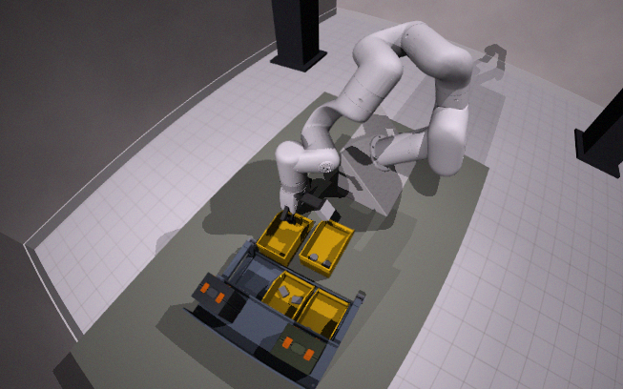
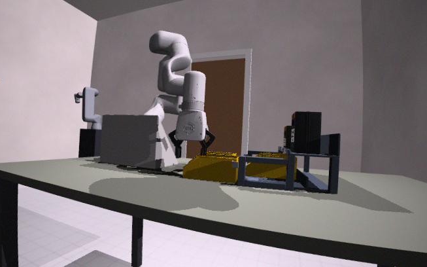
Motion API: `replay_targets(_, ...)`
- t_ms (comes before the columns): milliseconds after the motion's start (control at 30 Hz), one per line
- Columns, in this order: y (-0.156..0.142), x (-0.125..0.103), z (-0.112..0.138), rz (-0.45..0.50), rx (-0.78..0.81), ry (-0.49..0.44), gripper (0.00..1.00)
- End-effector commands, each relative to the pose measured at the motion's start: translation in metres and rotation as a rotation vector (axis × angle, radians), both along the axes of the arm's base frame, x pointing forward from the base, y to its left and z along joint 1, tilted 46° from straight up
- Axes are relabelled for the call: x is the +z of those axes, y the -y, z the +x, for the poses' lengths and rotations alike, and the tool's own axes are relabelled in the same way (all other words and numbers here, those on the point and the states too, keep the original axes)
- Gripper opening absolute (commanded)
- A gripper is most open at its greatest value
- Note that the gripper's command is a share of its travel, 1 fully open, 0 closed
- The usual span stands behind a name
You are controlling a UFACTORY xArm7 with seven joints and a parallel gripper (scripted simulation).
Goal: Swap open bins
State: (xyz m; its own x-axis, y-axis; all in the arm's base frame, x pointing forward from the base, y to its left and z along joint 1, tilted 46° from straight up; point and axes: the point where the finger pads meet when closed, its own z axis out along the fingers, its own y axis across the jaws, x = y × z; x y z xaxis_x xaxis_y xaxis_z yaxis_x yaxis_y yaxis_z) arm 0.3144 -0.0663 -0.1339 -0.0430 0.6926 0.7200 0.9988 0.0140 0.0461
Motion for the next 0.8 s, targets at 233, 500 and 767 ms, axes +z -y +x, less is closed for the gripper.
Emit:
replay_targets(233,0.019,0.018,0.000,-0.002,-0.001,0.001,0.95)
replay_targets(500,0.029,0.027,0.000,-0.002,-0.001,0.001,0.95)
replay_targets(767,0.037,0.035,0.000,-0.002,-0.001,0.001,0.95)
